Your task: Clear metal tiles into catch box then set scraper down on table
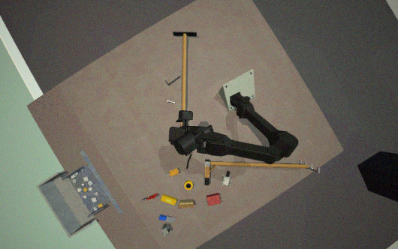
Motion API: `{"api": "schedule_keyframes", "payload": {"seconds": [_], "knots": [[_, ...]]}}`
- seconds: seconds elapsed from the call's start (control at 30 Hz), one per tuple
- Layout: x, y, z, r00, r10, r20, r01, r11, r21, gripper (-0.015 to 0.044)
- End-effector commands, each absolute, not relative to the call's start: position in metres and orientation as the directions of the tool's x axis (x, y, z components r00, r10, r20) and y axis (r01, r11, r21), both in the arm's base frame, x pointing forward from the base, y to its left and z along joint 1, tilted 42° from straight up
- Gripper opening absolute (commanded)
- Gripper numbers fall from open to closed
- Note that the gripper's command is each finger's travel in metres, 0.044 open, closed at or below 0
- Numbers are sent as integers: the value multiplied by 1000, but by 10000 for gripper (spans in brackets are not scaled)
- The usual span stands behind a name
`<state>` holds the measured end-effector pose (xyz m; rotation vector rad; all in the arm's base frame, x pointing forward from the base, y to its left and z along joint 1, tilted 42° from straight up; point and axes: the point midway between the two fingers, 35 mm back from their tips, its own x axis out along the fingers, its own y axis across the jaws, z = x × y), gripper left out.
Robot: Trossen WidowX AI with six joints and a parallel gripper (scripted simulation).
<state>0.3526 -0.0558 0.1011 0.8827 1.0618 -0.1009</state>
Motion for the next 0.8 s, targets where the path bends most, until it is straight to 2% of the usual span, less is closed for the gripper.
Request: {"api": "schedule_keyframes", "payload": {"seconds": [0.0,0.17,0.7,0.77], "knots": [[354,-67,115,528,326,-784,460,666,587,440],[353,-73,123,531,325,-782,459,666,588,440],[341,-110,98,451,301,-840,334,816,472,20],[339,-115,95,439,300,-847,313,832,458,0]]}}
